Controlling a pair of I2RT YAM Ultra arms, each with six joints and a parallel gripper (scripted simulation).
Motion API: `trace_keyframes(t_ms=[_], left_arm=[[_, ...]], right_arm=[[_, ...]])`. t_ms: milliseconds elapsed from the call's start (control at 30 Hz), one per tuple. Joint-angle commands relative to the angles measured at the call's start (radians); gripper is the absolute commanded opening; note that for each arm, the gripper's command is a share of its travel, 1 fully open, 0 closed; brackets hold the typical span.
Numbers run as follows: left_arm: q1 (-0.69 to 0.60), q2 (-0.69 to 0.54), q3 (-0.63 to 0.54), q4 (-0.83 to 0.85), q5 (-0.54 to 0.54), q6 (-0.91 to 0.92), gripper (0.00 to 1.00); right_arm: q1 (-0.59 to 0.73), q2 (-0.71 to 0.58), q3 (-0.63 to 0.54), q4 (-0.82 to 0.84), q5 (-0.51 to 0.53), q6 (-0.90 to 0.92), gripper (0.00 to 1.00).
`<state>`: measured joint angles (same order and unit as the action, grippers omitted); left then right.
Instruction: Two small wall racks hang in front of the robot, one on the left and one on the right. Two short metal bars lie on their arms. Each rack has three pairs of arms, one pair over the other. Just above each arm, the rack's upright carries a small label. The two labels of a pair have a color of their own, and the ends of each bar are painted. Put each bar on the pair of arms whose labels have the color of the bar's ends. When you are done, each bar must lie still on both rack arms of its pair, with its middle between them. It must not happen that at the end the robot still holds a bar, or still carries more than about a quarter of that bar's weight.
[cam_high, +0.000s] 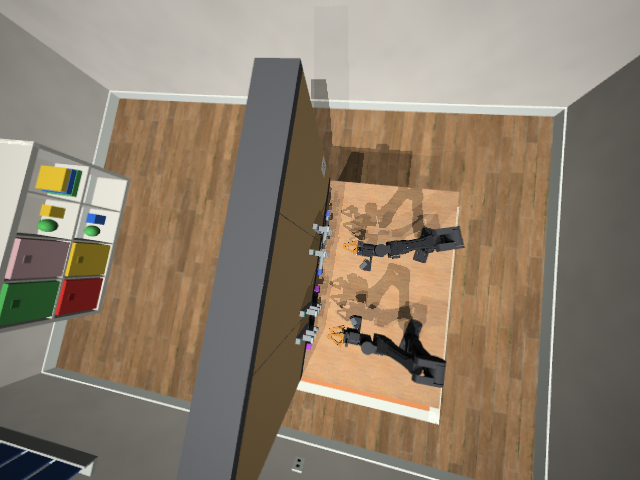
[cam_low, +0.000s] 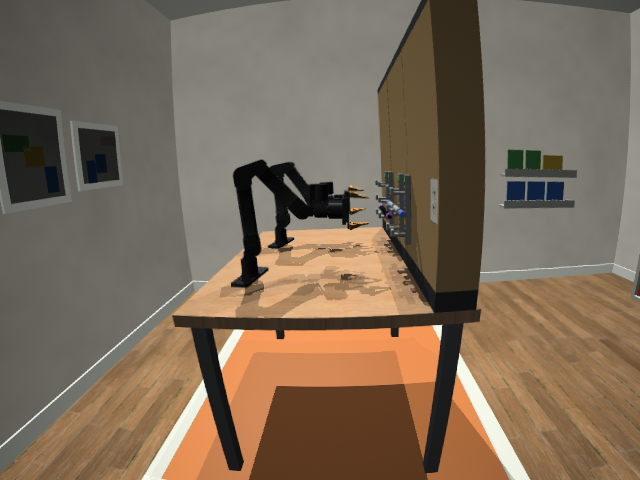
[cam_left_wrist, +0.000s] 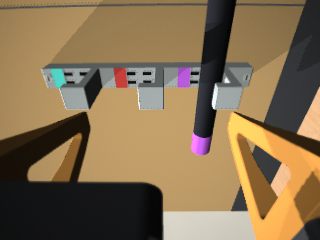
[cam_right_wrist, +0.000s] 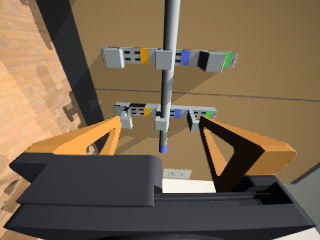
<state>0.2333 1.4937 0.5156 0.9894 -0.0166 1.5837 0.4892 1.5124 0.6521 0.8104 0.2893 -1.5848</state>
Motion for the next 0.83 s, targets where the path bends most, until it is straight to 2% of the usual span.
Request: trace_keyframes(t_ms=[0, 800], left_arm=[[-0.027, -0.042, -0.005, -0.041, -0.038, -0.012, 1.00], [-0.186, -0.151, 0.025, -0.180, -0.197, -0.012, 1.00]], right_arm=[[-0.010, -0.036, -0.006, 0.021, -0.005, 0.013, 1.00], [-0.010, -0.036, -0.006, 0.021, -0.005, 0.013, 1.00]])
